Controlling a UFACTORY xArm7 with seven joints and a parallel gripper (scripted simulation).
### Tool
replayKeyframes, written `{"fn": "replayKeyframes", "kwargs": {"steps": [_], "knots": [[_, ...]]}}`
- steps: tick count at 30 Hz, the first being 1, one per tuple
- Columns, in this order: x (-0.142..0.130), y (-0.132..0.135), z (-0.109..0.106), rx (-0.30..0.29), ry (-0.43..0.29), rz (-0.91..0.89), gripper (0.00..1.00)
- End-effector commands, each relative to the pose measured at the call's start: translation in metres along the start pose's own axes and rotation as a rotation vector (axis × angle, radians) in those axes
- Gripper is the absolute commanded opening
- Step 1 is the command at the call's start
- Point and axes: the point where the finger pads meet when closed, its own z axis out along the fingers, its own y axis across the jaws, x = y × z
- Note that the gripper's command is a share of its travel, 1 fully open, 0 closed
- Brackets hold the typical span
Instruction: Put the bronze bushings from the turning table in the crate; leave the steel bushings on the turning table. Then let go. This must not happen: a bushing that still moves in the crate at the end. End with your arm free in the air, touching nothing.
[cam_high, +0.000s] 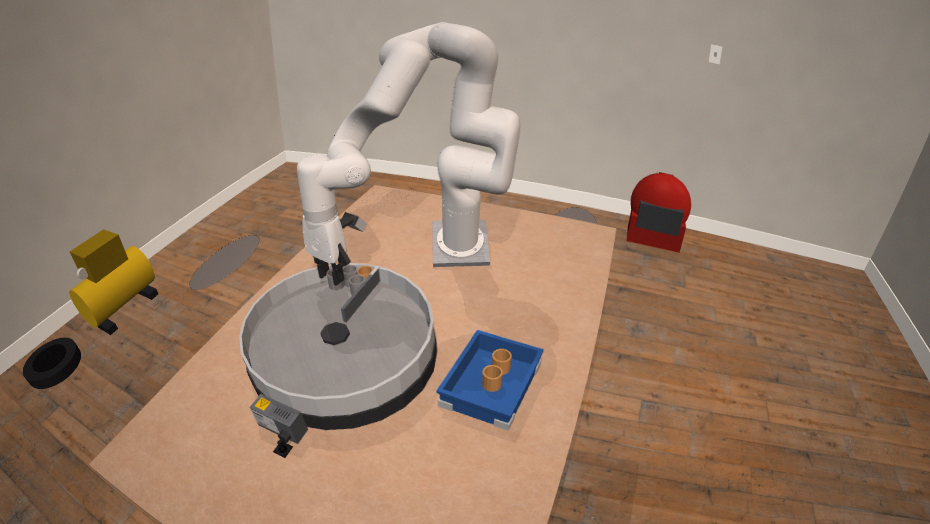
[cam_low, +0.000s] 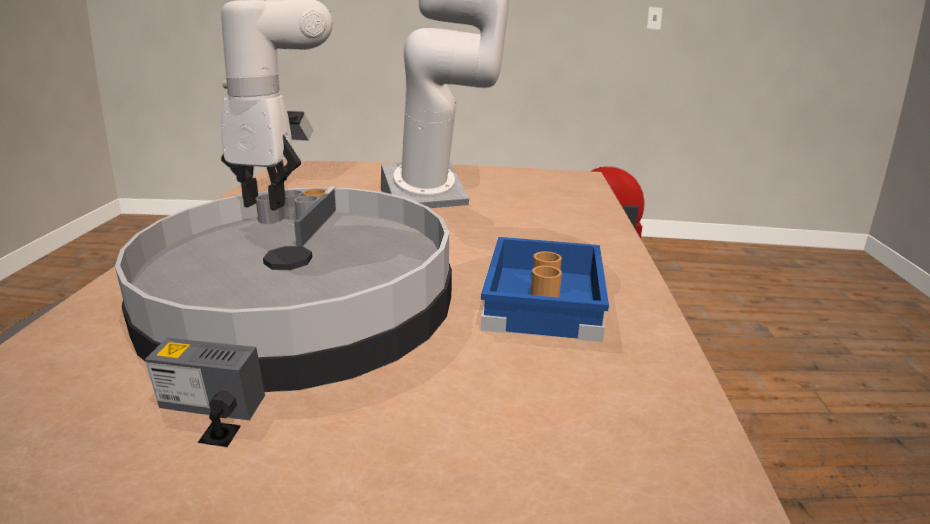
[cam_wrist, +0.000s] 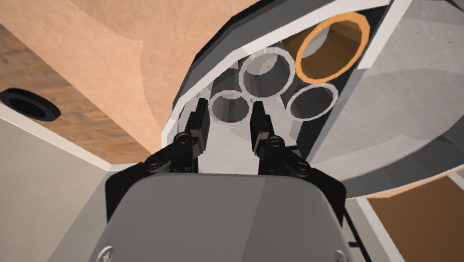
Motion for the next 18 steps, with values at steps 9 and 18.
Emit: {"fn": "replayKeyframes", "kwargs": {"steps": [9, 18], "knots": [[-0.0017, -0.0008, 0.0071, 0.0, -0.004, 0.0, 0.47], [-0.0017, -0.0008, 0.0071, 0.0, -0.004, 0.0, 0.47]]}}
